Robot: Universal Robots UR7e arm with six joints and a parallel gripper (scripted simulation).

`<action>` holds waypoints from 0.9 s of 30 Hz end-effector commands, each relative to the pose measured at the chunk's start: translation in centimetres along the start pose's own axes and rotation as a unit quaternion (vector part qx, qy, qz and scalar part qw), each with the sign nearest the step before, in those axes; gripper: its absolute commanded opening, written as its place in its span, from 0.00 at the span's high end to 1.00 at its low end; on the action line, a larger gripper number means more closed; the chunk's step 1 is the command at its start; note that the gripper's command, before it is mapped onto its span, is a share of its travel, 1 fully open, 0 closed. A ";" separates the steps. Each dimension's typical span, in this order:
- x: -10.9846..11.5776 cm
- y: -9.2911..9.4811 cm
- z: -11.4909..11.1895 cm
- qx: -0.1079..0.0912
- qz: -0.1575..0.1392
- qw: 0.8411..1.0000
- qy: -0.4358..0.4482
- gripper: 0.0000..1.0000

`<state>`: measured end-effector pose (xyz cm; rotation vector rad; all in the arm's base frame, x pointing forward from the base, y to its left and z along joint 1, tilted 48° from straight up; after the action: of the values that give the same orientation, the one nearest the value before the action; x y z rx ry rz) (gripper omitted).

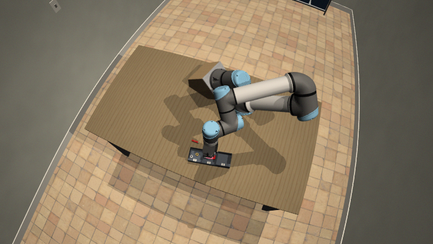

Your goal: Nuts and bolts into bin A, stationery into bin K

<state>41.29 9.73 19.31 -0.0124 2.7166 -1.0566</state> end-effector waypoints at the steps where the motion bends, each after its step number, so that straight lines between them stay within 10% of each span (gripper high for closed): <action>1: -0.1 0.8 0.0 0.001 0.001 1.000 0.000 0.30; 26: -0.1 2.6 0.0 0.001 0.001 1.000 0.000 0.30; 27: -0.1 2.7 0.0 0.001 0.001 1.000 0.000 0.13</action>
<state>41.59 11.69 17.53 -0.0118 2.7162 -1.0574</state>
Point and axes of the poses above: the point where the finger pads meet when closed, its own y axis out along the fingers, its own z axis across the jaws, x = y × z, the point moved 9 cm from there along -y, back along the fingers, and after that the axes turned 11 degrees about y, right-handed, at the moved point
